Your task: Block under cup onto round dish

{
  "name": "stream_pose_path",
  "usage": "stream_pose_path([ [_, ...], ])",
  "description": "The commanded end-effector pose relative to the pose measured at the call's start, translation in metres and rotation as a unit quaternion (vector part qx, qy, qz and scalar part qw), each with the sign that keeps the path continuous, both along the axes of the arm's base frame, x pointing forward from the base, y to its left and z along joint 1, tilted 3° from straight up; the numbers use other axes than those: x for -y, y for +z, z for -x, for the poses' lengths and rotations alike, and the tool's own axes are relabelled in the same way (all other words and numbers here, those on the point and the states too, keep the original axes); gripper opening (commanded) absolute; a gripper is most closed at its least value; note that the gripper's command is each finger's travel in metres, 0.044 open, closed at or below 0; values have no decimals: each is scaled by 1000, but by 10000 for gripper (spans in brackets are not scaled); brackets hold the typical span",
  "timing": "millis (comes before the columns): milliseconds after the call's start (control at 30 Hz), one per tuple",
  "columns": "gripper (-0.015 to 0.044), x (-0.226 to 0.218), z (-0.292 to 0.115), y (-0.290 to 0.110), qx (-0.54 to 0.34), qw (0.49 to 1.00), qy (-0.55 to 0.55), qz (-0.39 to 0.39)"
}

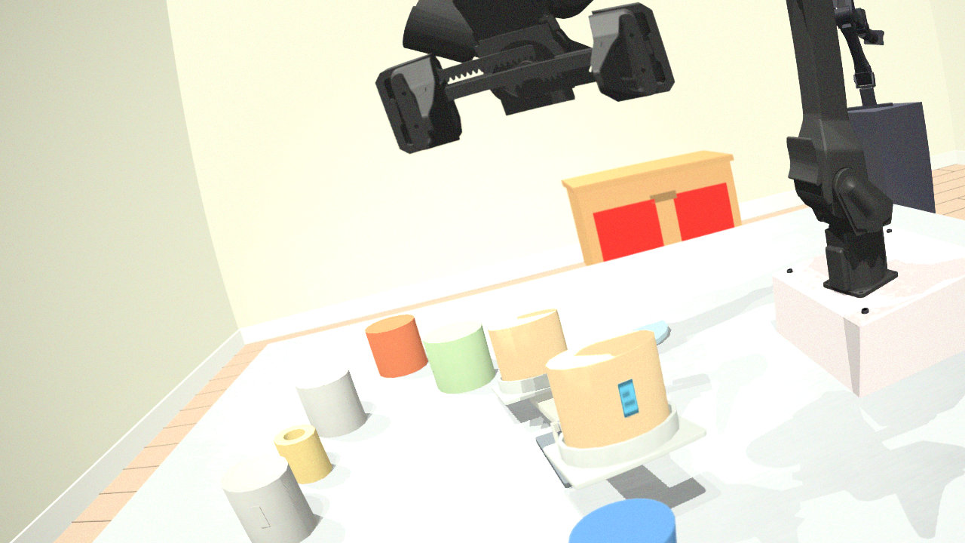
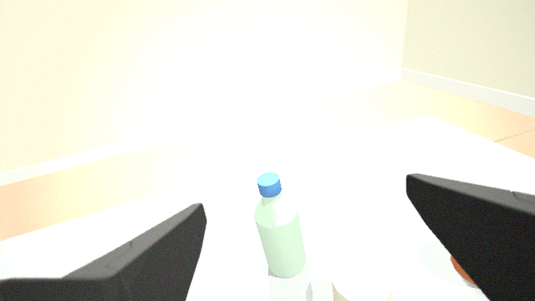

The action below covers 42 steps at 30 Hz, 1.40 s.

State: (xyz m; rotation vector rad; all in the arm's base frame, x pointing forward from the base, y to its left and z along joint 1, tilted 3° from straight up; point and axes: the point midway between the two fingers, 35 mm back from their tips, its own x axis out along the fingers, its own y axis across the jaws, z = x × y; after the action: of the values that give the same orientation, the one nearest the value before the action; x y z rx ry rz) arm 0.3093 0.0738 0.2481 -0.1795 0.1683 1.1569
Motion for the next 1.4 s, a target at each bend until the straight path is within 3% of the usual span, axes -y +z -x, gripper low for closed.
stream_pose_path([
  [0,440,13,9,-3,-28,998,-52,22],
  [533,440,69,55,-17,-126,947,-280,92],
  [1100,440,121,123,-44,-208,818,-522,122],
  [1367,440,125,129,-47,-216,802,-544,122],
])
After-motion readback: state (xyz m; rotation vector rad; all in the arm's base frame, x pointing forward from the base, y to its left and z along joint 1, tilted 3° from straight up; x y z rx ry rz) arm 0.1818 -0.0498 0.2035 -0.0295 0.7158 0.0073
